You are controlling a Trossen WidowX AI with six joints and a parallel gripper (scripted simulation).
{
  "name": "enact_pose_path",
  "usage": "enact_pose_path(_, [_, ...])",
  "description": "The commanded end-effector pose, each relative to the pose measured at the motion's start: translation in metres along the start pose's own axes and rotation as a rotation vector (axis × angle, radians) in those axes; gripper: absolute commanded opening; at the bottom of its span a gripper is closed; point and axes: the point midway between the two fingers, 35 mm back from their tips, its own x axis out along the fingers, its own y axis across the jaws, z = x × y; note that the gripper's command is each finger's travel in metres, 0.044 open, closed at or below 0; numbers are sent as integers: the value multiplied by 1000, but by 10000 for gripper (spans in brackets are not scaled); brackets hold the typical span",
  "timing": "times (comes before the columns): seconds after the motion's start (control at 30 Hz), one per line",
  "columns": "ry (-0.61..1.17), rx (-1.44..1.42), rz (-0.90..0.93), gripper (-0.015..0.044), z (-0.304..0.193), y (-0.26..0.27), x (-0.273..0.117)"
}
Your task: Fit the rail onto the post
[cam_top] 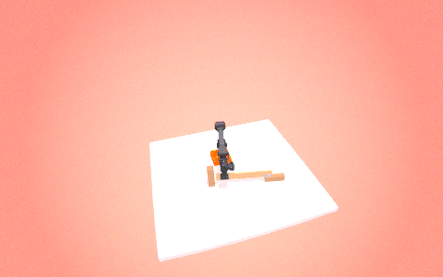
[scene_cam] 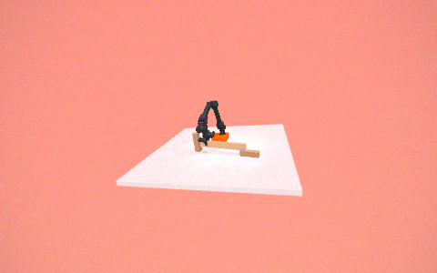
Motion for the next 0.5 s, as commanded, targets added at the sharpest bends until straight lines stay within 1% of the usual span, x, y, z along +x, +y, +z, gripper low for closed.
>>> enact_pose_path(0.0, [2, -4, -3, 0, -2, -1, 0])
enact_pose_path(0.47, [3, -4, -3, 0, -6, -1, -2])
